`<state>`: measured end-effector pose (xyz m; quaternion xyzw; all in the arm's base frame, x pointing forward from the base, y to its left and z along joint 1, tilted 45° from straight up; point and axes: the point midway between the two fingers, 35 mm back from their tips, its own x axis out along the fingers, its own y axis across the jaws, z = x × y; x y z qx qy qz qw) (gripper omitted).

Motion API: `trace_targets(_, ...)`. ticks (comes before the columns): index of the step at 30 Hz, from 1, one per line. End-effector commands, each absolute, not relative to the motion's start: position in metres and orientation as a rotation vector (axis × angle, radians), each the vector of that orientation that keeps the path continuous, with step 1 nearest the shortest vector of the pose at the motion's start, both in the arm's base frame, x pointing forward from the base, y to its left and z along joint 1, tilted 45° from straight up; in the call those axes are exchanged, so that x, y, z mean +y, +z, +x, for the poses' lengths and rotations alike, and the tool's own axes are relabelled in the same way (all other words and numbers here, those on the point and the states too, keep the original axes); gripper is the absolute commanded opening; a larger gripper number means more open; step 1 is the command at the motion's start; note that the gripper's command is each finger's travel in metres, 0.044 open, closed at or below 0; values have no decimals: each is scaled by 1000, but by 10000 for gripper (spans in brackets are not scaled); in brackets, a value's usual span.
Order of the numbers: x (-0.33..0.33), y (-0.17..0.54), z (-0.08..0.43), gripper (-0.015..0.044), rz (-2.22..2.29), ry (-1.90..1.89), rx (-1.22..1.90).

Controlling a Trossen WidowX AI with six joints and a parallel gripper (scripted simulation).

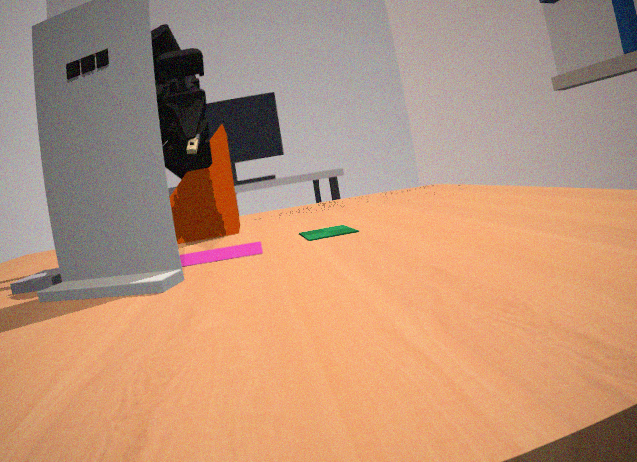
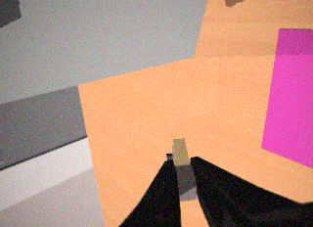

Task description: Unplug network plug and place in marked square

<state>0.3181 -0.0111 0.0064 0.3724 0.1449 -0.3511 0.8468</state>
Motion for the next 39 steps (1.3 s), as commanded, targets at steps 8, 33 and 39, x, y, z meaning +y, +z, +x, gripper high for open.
trace_targets(8, -38, -39, 292, 0, 732, -997, 422)
trace_targets(33, -55, -59, 287, 0, 724, -1031, 438)
trace_targets(39, -59, -64, 286, 0, 723, -1031, 438)
